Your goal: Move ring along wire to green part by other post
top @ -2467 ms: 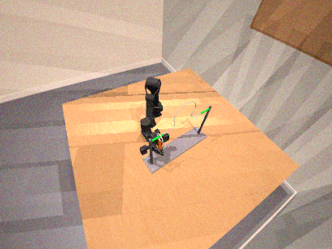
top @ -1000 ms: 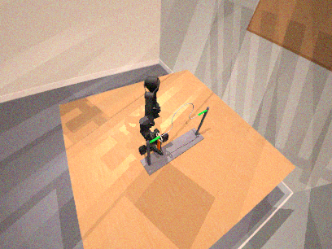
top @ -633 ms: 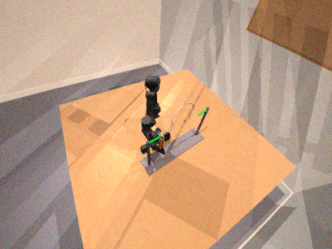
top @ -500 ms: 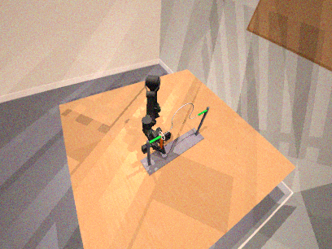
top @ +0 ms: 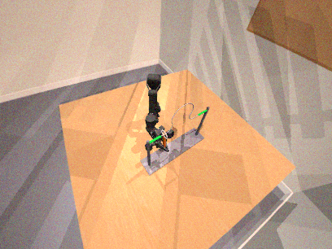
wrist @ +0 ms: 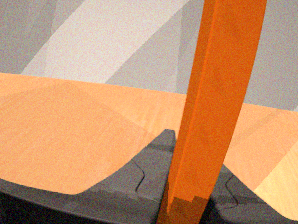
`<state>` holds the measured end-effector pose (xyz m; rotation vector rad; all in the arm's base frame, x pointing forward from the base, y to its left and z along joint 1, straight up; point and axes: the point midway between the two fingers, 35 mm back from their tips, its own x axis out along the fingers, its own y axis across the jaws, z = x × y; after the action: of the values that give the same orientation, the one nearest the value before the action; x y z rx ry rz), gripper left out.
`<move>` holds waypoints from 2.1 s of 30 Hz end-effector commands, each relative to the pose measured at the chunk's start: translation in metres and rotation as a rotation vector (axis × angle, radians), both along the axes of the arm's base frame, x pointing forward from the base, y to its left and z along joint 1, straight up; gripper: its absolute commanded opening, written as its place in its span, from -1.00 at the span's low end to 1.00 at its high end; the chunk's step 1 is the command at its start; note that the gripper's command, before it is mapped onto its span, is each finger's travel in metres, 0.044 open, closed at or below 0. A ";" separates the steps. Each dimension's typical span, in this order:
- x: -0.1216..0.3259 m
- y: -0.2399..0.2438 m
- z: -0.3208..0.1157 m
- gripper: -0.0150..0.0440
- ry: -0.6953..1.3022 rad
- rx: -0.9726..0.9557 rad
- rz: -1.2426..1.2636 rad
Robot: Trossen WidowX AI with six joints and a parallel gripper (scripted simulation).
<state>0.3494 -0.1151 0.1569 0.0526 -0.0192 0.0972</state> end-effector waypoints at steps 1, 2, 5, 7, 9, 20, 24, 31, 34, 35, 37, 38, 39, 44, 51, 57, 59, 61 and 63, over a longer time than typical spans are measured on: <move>-0.002 0.010 0.000 -1.00 0.004 0.046 -0.001; -0.002 0.012 0.000 -1.00 0.005 0.058 -0.001; -0.003 0.019 0.001 -1.00 0.009 0.090 0.000; -0.003 0.024 0.002 -1.00 0.011 0.120 0.001; -0.004 0.031 0.003 -1.00 0.015 0.154 0.001; -0.007 0.068 0.015 -1.00 0.036 0.380 0.006; -0.009 0.079 0.021 -1.00 0.047 0.457 0.009; -0.017 0.093 0.030 -1.00 0.109 0.551 0.031; -0.021 0.098 0.035 -1.00 0.143 0.593 0.045; -0.022 0.100 0.037 -1.00 0.156 0.609 0.051; -0.026 0.104 0.041 -1.00 0.182 0.642 0.063; -0.028 0.106 0.044 -1.00 0.197 0.660 0.070; -0.030 0.109 0.046 -1.00 0.212 0.678 0.077; -0.041 0.119 0.060 -1.00 0.292 0.777 0.119; -0.059 0.132 0.085 -1.00 0.412 0.931 0.203; -0.073 0.137 0.108 -1.00 0.507 1.058 0.292; -0.077 0.137 0.115 -1.00 0.537 1.099 0.325; -0.080 0.139 0.125 -1.00 0.556 1.156 0.354; -0.081 0.140 0.132 -1.00 0.559 1.199 0.368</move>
<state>0.2740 0.0223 0.2750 1.2010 0.4676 0.3884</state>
